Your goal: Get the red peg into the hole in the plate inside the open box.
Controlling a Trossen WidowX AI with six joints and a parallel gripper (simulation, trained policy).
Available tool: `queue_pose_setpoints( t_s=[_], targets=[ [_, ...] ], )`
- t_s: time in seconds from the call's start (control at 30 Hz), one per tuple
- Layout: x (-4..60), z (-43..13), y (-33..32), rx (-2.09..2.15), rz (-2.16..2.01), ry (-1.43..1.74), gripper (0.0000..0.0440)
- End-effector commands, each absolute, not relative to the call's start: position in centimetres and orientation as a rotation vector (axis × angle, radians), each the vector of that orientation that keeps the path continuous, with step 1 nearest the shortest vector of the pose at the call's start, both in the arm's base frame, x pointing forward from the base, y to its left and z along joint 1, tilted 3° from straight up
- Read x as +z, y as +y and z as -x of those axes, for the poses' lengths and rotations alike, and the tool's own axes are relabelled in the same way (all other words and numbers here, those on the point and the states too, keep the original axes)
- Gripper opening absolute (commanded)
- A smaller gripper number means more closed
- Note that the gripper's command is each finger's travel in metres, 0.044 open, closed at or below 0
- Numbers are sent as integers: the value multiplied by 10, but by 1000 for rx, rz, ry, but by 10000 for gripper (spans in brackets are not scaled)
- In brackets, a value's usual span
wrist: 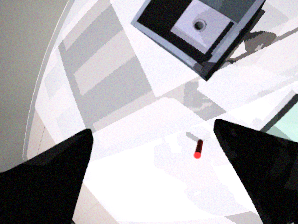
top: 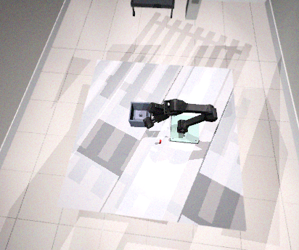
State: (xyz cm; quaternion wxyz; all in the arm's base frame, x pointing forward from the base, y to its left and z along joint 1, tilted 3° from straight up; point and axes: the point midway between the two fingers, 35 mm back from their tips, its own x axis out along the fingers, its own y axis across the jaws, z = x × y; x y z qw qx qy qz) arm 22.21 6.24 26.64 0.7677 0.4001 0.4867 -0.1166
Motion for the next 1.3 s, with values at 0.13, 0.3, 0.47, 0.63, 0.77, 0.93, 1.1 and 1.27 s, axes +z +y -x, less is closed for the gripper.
queue_pose_setpoints(
  t_s=[0.13,0.3,0.47,0.63,0.77,0.93,1.1,1.27],
  targets=[
    [241,-209,82,-311,-923,1212,440],
    [224,-199,94,-371,-952,1312,440],
    [208,-189,105,-445,-972,1398,440],
    [192,-179,113,-530,-985,1466,440],
    [180,-171,119,-601,-989,1505,440],
    [165,-163,124,-686,-986,1537,440],
    [152,-156,127,-758,-977,1550,440],
    [138,-151,129,-813,-965,1554,440]
  ],
)
